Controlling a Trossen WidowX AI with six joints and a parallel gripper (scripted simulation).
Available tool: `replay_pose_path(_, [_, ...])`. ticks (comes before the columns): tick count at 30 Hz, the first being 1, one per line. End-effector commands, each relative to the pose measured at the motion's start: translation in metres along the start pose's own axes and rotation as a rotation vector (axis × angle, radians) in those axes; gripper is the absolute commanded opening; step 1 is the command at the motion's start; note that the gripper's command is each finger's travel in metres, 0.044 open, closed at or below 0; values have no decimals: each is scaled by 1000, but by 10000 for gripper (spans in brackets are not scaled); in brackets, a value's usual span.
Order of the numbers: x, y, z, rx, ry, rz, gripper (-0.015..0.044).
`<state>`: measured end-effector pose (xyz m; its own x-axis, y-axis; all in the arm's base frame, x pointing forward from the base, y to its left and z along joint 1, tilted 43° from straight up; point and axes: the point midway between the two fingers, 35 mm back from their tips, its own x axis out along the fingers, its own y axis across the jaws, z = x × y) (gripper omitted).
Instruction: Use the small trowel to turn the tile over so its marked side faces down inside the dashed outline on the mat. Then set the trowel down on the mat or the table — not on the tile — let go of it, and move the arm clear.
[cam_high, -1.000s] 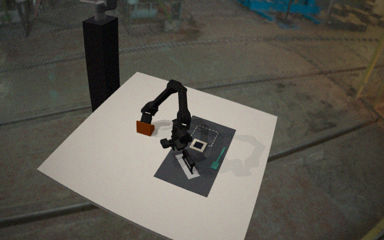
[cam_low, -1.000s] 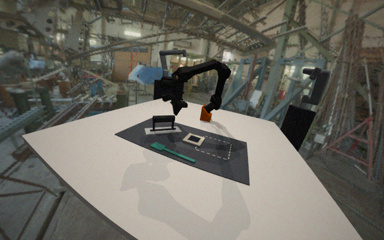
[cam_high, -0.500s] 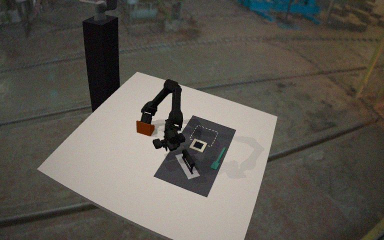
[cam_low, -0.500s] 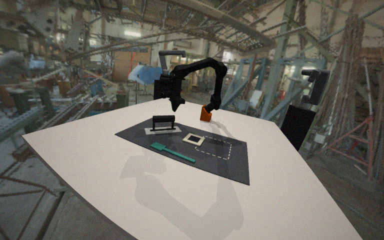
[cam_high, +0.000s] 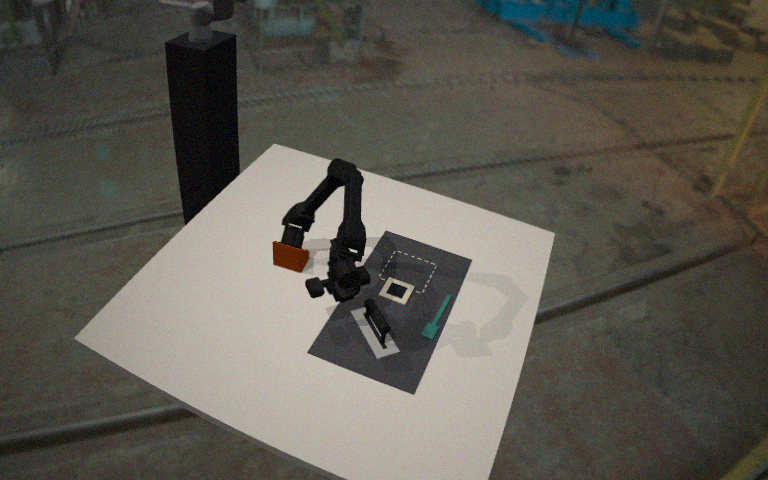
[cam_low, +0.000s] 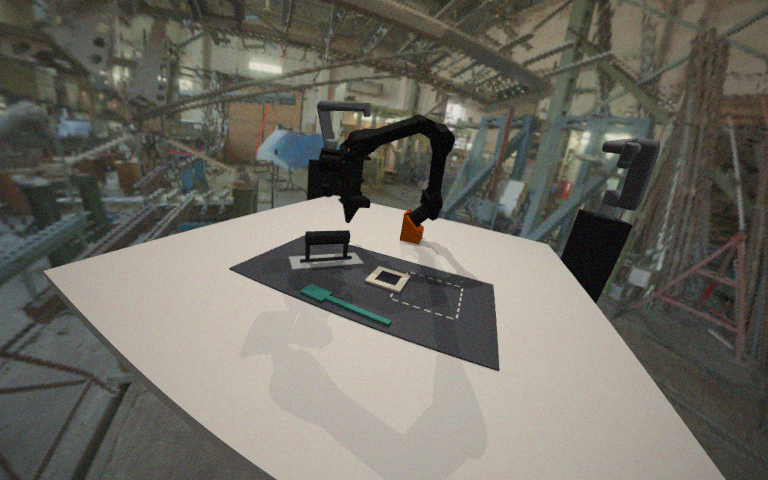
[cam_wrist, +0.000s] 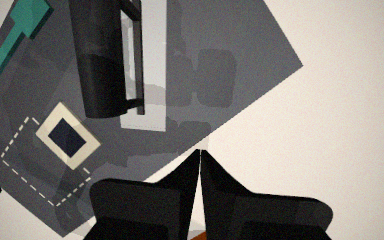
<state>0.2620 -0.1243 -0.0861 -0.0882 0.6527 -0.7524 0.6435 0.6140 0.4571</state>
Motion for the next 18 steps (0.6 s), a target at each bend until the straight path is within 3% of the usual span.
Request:
replay_pose_path(1, [0,0,0,0,0,0,0])
replay_pose_path(6, [0,0,0,0,0,0,0])
replay_pose_path(10, [0,0,0,0,0,0,100])
replay_pose_path(18, [0,0,0,0,0,0,100])
